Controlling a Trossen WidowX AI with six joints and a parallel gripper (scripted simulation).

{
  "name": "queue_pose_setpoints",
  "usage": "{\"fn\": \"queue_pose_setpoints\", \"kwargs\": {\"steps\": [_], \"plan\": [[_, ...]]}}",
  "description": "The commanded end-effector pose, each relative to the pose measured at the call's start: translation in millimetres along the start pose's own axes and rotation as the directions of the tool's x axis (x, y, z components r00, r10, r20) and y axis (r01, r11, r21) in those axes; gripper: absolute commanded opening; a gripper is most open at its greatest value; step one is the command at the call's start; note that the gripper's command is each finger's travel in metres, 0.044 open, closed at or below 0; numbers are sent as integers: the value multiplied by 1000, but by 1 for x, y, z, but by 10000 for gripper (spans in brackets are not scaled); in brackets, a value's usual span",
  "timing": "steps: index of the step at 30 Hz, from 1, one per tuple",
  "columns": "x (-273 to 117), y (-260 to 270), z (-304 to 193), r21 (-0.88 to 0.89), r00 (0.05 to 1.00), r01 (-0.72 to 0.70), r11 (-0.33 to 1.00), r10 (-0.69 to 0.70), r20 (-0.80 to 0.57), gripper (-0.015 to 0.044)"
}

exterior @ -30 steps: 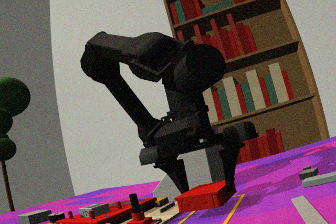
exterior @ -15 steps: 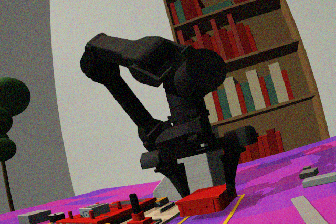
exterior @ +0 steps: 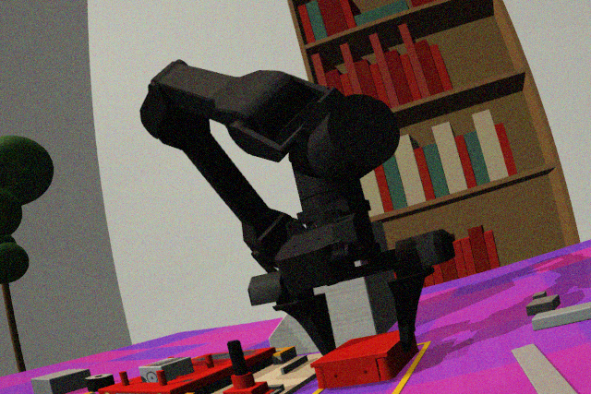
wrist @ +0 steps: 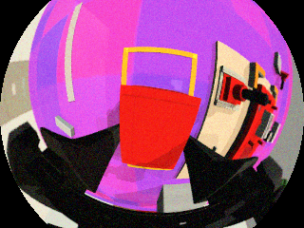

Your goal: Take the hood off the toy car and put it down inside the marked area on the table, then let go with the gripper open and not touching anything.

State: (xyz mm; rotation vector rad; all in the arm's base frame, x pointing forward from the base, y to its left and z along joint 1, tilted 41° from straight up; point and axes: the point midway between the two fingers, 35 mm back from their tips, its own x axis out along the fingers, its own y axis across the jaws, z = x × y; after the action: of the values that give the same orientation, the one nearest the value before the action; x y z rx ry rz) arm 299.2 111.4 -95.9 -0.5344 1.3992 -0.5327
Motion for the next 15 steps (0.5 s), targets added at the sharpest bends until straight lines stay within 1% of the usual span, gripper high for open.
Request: {"fn": "queue_pose_setpoints", "kwargs": {"steps": [1,5,15], "plan": [[4,0,0,-5,1000,4,1000,-4,1,0],[4,0,0,-5,1000,4,1000,-4,1,0],[2,0,0,0,1000,1,1000,-1,-1,263]]}}
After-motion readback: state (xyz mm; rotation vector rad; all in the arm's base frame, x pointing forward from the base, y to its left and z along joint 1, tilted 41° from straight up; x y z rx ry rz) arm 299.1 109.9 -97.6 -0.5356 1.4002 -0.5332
